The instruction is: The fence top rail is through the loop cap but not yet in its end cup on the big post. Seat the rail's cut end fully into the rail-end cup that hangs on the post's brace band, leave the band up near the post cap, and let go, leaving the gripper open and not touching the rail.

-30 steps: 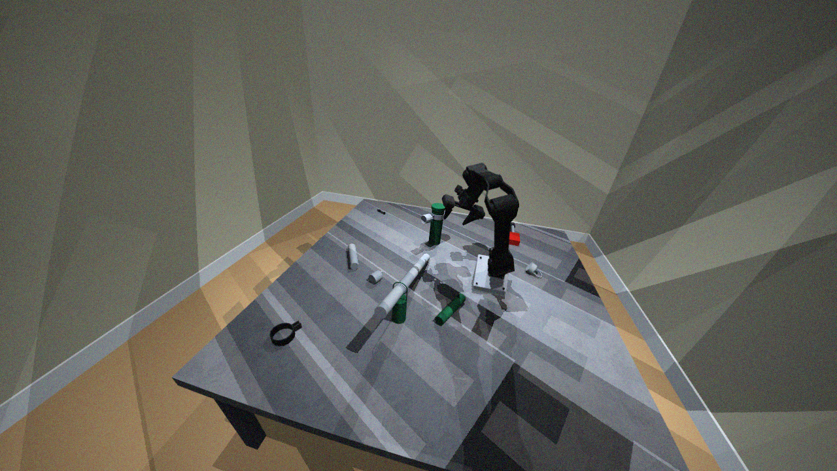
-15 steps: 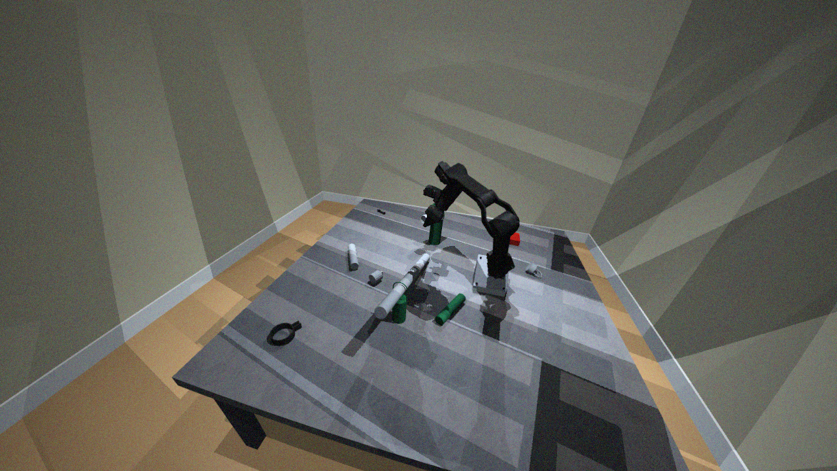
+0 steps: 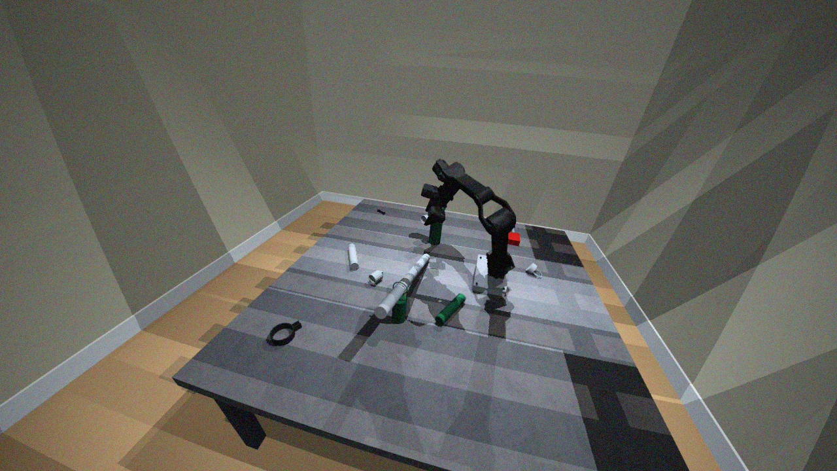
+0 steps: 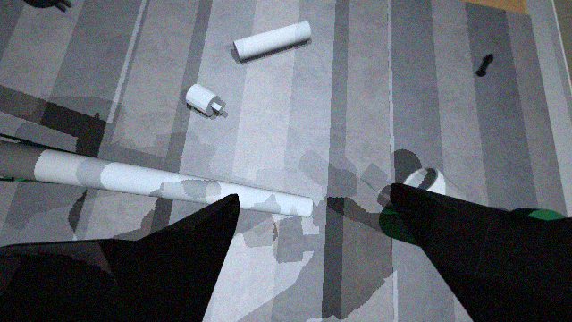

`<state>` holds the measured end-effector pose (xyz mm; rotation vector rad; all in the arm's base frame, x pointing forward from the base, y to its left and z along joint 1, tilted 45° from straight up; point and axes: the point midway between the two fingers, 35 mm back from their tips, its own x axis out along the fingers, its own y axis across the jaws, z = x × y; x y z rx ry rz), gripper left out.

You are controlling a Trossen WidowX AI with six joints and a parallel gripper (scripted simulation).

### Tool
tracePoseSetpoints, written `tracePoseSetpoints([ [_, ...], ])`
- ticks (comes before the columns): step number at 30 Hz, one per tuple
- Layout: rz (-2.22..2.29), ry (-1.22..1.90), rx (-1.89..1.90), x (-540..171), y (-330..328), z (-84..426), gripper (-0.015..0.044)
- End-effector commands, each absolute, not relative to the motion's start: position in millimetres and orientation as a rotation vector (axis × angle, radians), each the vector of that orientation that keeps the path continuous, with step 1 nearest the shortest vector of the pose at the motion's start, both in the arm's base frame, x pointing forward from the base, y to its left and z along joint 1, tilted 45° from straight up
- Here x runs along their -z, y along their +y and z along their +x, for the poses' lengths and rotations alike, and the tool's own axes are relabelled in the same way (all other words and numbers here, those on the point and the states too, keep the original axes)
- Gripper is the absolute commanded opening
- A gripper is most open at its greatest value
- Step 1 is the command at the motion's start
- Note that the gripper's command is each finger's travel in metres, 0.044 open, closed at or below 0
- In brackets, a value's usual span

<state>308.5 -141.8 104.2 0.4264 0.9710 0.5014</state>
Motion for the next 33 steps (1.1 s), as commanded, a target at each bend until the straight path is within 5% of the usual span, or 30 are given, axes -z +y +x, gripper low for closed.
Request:
tracePoseSetpoints([
  [1,0.099,0.937,-0.605,-62.6,-170.5,317.8,0.044],
  [8,-0.431,0.858,-0.781,-3.0,-212.1,328.2,0.044],
  [33,-0.445,0.856,-0.786,18.1,-194.5,328.1,0.044],
])
